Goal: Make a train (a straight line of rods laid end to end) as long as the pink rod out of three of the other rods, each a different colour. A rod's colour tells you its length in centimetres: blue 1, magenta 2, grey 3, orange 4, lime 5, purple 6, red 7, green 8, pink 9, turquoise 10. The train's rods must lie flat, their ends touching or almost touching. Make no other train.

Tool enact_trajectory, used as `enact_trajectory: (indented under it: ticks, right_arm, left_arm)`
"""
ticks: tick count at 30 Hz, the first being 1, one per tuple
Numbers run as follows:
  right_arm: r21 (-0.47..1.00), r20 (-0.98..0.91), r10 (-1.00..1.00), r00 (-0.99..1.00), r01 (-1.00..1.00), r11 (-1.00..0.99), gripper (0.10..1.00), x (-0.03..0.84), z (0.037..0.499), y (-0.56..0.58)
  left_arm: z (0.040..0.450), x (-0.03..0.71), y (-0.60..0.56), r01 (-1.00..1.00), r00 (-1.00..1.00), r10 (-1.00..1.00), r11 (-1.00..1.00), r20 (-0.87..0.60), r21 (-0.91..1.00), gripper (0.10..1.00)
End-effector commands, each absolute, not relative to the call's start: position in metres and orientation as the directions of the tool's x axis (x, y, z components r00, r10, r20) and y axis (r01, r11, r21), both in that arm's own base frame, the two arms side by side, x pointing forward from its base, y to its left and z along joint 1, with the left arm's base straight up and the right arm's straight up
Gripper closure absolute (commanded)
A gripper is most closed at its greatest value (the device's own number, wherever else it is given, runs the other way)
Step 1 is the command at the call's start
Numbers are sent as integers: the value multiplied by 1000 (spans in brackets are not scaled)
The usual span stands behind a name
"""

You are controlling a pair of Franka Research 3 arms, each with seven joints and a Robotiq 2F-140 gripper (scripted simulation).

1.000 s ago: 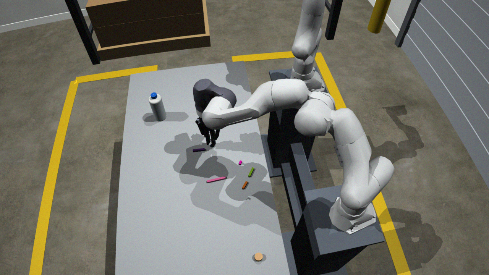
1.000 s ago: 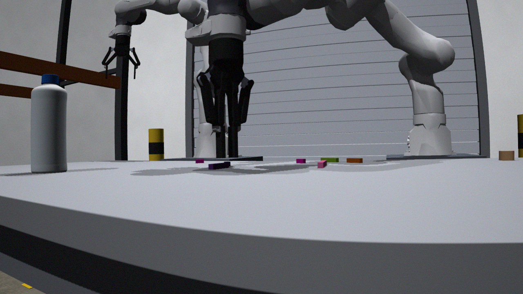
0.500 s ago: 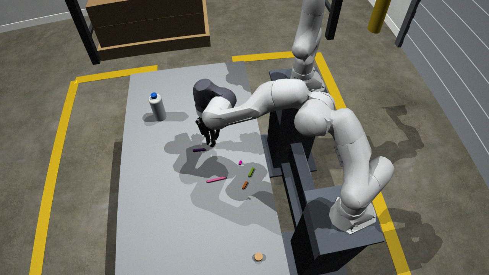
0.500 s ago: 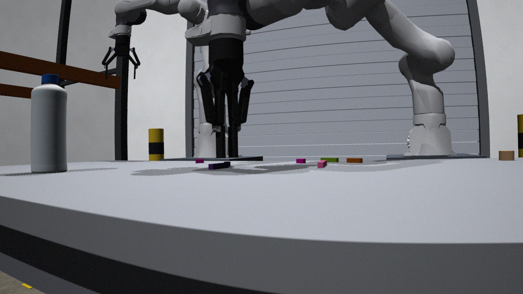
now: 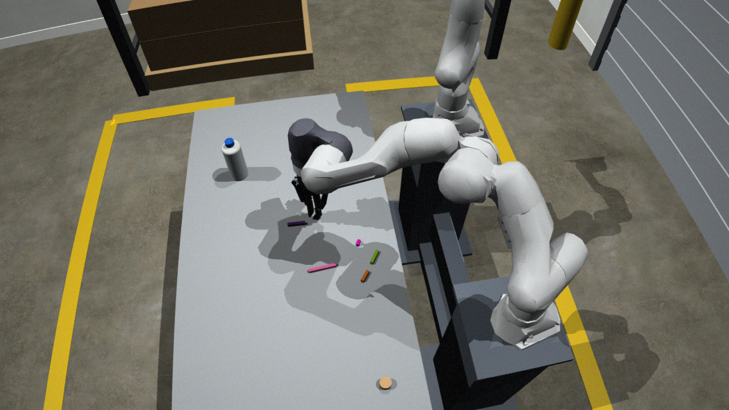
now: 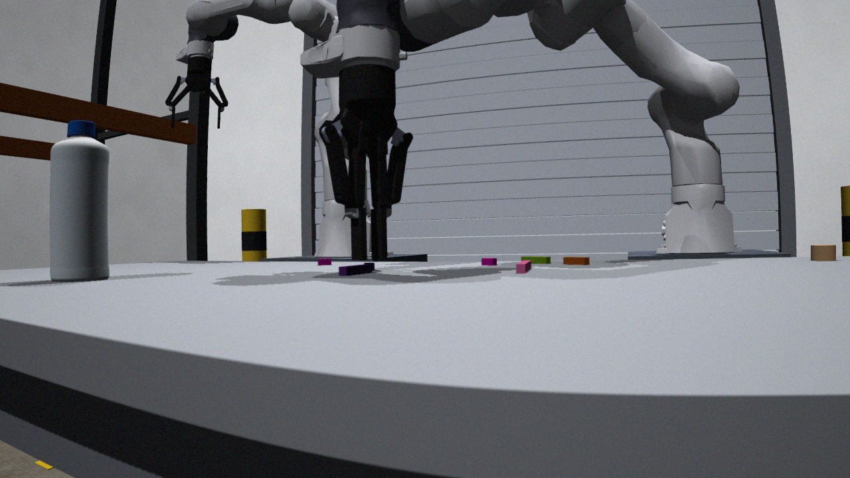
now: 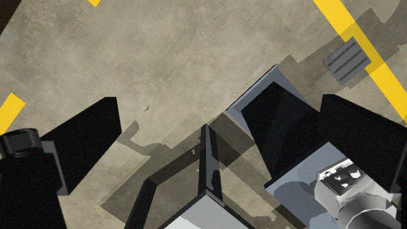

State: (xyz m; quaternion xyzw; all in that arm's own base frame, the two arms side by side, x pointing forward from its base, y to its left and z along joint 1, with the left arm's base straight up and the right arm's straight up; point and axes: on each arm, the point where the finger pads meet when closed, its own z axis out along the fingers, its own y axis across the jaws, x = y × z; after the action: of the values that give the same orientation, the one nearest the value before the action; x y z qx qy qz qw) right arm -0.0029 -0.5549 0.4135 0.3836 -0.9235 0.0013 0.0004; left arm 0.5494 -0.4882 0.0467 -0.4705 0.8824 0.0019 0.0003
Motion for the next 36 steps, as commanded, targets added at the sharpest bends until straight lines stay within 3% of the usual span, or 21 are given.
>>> enact_trajectory:
  ticks: [1, 36]
  right_arm:
    - [0, 0, -704, -710, -704, 710, 98, -2, 413, -554]
    - [0, 0, -704, -710, -704, 710, 98, -2, 413, -554]
  left_arm:
    - [43, 550, -489, -829, -559, -829, 559, 0, 0, 867]
    - [36, 550, -489, -829, -559, -829, 559, 0, 0, 867]
